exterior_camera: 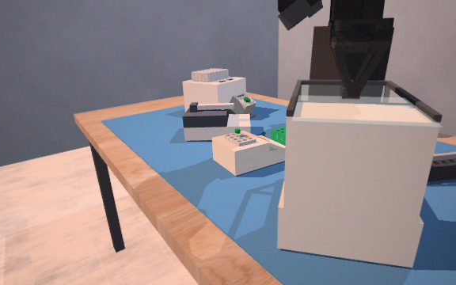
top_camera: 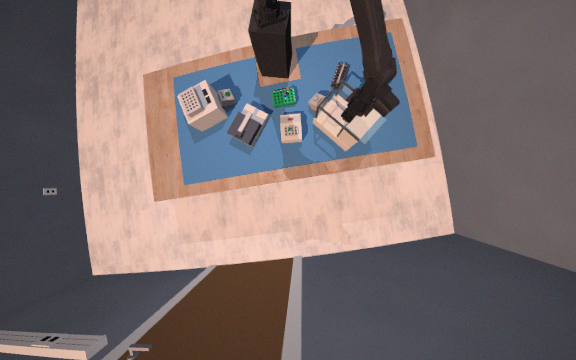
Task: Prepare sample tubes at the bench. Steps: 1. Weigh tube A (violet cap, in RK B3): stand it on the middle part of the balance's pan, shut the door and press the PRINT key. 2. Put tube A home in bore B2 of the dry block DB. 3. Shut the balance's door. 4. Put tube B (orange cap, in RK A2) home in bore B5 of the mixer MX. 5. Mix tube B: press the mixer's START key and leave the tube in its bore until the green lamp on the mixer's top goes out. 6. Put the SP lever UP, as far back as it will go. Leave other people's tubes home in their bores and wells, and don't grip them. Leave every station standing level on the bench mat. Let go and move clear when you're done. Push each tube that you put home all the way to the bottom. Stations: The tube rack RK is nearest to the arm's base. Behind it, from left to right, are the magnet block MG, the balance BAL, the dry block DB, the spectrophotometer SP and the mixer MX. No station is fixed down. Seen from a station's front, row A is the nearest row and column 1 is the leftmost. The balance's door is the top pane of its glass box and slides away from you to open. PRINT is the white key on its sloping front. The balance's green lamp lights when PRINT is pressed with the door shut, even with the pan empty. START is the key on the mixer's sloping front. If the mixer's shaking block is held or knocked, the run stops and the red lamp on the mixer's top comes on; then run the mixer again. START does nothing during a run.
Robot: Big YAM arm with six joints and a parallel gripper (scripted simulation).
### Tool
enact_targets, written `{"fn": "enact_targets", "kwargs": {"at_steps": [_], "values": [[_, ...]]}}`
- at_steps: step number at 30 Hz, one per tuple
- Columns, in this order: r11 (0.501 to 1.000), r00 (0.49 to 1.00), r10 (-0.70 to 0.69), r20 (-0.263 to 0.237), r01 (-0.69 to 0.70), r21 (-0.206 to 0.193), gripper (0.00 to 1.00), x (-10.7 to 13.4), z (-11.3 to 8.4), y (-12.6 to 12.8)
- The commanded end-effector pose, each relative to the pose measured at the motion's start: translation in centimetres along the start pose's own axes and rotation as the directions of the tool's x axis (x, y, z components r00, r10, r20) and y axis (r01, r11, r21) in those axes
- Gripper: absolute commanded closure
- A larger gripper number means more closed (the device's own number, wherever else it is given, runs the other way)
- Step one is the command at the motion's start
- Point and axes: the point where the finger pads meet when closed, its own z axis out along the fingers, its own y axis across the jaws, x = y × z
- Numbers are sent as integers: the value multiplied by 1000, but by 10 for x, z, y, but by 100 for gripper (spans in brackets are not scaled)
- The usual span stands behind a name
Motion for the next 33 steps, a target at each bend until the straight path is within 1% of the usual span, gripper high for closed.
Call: {"fn": "enact_targets", "kwargs": {"at_steps": [1, 2, 4, 14, 16, 17, 18, 19, 20, 21, 30, 31, 33], "values": [[999, 1000, -1, 4, 1, -35, 70, 0, -10, 14], [999, 1000, 1, 6, 0, -50, 70, 4, -17, 12], [1000, 1000, 1, 4, -1, -31, 70, 4, -22, 8], [998, 1000, 0, 8, 0, -68, 70, 0, -50, 26], [998, 1000, 0, 8, 0, -68, 70, 0, -50, 26], [1000, 1000, 2, 4, -2, -26, 70, -1, -29, 18], [1000, 1000, 2, 5, -2, -29, 70, -1, -33, 19], [999, 1000, 1, 6, -1, -41, 70, -1, -43, 18], [998, 1000, 1, 8, 0, -64, 70, -1, -55, 23], [998, 1000, 0, 9, 0, -69, 70, -1, -59, 25], [998, 1000, 1, 9, 0, -70, 70, -4, -75, 25], [998, 1000, 1, 8, -1, -61, 70, -4, -71, 24], [998, 1000, 1, 8, -1, -61, 70, -4, -71, 24]]}}
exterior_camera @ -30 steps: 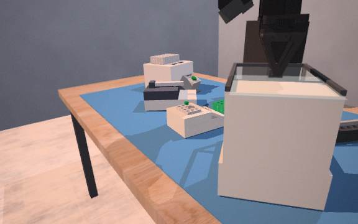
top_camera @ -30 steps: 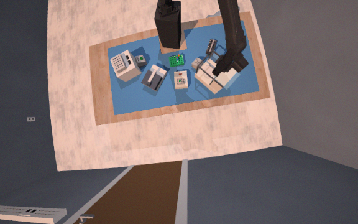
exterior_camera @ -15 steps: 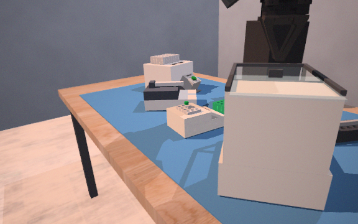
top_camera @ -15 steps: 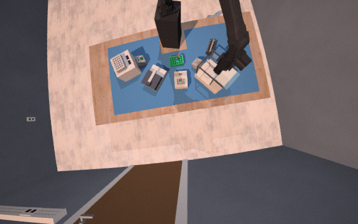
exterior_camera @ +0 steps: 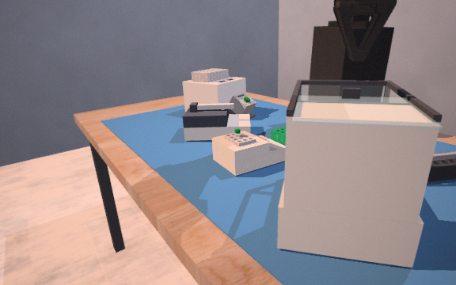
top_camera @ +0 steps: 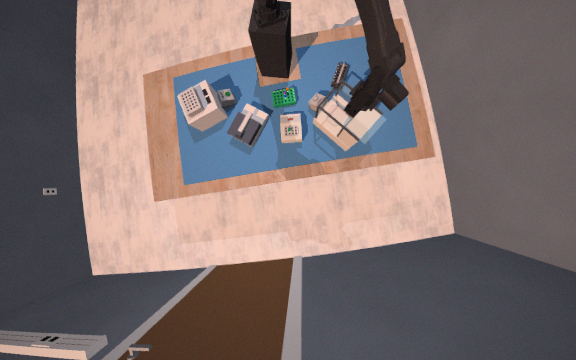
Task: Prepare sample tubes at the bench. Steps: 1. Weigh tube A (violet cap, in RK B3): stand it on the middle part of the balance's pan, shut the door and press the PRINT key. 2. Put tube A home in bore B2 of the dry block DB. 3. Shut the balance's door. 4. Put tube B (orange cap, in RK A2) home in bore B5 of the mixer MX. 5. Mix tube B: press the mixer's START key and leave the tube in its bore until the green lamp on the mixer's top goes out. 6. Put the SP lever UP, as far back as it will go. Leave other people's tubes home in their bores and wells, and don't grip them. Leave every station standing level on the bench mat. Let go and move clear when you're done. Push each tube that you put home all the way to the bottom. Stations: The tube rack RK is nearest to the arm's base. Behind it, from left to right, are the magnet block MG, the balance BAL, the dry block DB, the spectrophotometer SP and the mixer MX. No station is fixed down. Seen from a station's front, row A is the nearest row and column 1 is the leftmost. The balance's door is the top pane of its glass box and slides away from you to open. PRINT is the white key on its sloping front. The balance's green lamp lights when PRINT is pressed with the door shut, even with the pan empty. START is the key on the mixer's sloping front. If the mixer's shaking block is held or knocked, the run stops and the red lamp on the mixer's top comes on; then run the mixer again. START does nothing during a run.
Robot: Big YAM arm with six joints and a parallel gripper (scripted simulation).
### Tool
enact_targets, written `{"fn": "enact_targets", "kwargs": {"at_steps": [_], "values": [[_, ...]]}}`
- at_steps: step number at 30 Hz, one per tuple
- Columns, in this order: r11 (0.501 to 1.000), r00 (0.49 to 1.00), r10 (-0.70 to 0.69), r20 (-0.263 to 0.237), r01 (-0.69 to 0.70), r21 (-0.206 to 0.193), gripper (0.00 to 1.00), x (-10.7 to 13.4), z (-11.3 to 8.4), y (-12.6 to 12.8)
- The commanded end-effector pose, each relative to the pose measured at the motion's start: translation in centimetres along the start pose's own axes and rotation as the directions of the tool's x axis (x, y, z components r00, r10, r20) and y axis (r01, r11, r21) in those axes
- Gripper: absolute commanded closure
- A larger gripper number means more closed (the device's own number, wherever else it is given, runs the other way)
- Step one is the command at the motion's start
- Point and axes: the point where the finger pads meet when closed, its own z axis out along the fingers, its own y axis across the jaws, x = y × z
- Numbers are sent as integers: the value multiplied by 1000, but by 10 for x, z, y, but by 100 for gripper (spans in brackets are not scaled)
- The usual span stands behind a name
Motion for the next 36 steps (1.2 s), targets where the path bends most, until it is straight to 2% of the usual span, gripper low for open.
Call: {"fn": "enact_targets", "kwargs": {"at_steps": [1, 3, 9, 11, 12, 14, 36], "values": [[1000, 1000, 3, 4, -2, -22, 70, -7, -12, 20], [998, 1000, 1, 9, -1, -60, 70, -7, -35, 25], [998, 1000, 1, 9, 0, -60, 70, -9, -44, 25], [1000, 1000, 1, 5, -1, -23, 70, -10, -25, 20], [1000, 1000, 1, 4, -1, -17, 70, -10, -21, 19], [1000, 1000, 0, 4, 0, -25, 70, -3, -25, 14], [1000, 1000, 0, 4, 0, -25, 70, -3, -25, 14]]}}
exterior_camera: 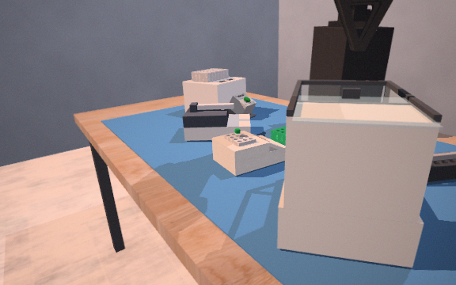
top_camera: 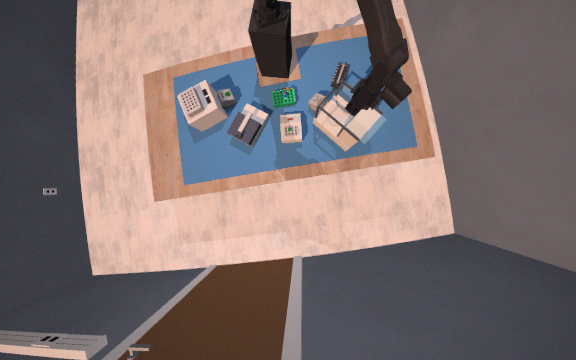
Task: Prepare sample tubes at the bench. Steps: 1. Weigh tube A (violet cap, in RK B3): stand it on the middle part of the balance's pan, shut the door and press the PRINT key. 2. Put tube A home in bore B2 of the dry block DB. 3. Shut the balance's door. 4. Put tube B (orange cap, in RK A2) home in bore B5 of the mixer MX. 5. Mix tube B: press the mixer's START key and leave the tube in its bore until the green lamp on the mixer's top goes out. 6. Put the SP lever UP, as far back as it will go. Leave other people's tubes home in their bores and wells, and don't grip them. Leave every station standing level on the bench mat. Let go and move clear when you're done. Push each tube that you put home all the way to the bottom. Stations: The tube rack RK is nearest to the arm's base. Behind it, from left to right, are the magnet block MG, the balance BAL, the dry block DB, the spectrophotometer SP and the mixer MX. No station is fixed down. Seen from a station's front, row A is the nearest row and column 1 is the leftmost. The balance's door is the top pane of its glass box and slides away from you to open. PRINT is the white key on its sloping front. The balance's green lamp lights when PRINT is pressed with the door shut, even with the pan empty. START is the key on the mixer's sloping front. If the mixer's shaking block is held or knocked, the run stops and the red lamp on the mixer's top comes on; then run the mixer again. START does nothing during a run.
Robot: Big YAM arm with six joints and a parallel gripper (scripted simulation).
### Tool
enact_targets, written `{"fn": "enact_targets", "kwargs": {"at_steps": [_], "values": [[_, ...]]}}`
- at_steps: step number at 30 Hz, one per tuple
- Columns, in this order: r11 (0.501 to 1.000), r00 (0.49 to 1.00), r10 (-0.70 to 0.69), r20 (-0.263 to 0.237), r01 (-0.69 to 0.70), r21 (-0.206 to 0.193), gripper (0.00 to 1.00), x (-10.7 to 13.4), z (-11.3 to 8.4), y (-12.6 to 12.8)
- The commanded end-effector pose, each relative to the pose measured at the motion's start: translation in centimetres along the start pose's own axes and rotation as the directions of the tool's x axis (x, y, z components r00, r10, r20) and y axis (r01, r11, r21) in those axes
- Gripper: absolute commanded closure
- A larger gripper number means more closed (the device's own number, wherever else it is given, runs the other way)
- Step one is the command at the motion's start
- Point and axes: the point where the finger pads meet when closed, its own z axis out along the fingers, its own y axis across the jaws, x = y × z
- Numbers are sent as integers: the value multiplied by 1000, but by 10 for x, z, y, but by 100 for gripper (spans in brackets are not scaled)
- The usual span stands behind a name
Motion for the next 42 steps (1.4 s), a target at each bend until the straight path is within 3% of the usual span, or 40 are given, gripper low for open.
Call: {"fn": "enact_targets", "kwargs": {"at_steps": [1, 16, 17, 19, 20, 22, 27, 30, 32, 39, 42], "values": [[1000, 1000, -1, 4, 1, -27, 70, -3, -12, 13], [1000, 1000, -1, 4, 1, -27, 70, -3, -12, 13], [999, 999, -32, 14, 32, -28, 64, -7, -1, 5], [996, 996, -84, 23, 85, -41, 64, -23, 15, 3], [992, 994, -100, 31, 102, -74, 64, -23, 2, 7], [984, 987, -156, 42, 160, -83, 64, -37, 19, 4], [968, 973, -220, 63, 226, -107, 64, -54, 31, 1], [940, 948, -300, 103, 312, -137, 64, -75, 41, -4], [940, 948, -300, 103, 312, -137, 64, -75, 41, -4], [873, 884, -429, 187, 459, -165, 64, -116, 62, -22], [857, 864, -465, 195, 494, -147, 64, -127, 72, -37]]}}
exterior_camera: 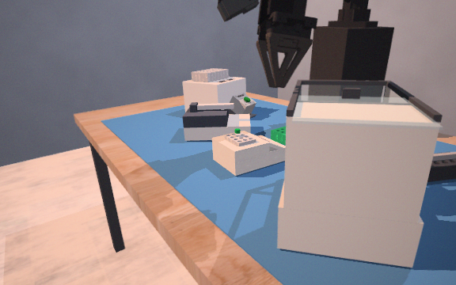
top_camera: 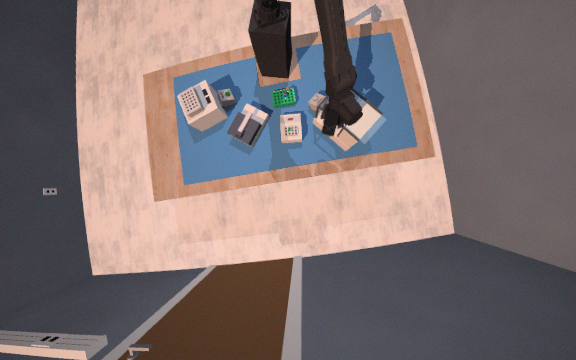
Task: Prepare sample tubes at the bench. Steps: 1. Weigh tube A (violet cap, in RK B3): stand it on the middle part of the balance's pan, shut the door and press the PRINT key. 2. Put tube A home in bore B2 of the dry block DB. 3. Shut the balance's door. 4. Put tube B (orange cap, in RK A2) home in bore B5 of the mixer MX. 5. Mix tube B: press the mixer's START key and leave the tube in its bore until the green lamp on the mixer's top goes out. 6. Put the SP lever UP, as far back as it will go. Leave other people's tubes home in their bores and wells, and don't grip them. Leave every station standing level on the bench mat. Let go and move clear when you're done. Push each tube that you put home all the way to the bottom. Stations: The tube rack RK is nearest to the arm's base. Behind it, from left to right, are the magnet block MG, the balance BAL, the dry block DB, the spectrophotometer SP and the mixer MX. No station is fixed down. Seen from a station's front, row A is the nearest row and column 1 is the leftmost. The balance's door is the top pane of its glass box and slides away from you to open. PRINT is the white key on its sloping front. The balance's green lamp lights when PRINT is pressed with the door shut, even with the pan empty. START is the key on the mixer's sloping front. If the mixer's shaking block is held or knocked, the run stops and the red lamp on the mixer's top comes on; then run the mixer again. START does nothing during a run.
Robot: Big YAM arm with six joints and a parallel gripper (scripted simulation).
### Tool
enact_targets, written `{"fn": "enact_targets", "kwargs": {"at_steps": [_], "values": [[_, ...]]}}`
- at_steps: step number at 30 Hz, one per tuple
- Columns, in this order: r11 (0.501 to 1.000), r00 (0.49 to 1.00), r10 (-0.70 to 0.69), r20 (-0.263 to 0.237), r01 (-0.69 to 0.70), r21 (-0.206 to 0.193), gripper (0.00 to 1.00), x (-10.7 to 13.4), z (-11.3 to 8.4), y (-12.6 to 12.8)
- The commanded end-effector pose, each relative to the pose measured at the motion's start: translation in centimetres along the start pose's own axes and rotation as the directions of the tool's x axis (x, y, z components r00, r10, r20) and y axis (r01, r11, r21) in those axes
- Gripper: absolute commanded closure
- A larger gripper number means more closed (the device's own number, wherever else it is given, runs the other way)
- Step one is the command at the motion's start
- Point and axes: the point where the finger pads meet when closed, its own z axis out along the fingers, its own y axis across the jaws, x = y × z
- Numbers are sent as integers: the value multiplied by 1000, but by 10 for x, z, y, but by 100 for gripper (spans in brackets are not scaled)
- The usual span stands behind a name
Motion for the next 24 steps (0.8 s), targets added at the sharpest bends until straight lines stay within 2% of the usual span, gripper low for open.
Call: {"fn": "enact_targets", "kwargs": {"at_steps": [1, 5, 7, 8, 18, 22, 24], "values": [[995, 995, -101, 6, 101, -5, 64, -5, 18, -28], [991, 991, -130, 2, 130, 7, 64, -4, 27, -53], [991, 991, -130, 2, 130, 7, 64, -4, 27, -53], [987, 987, -159, -2, 159, 20, 64, -3, 30, -61], [982, 982, -188, -12, 188, 27, 64, 10, 49, -134], [970, 971, -236, -37, 237, 43, 64, 23, 55, -164], [970, 971, -236, -37, 237, 43, 64, 23, 55, -164]]}}
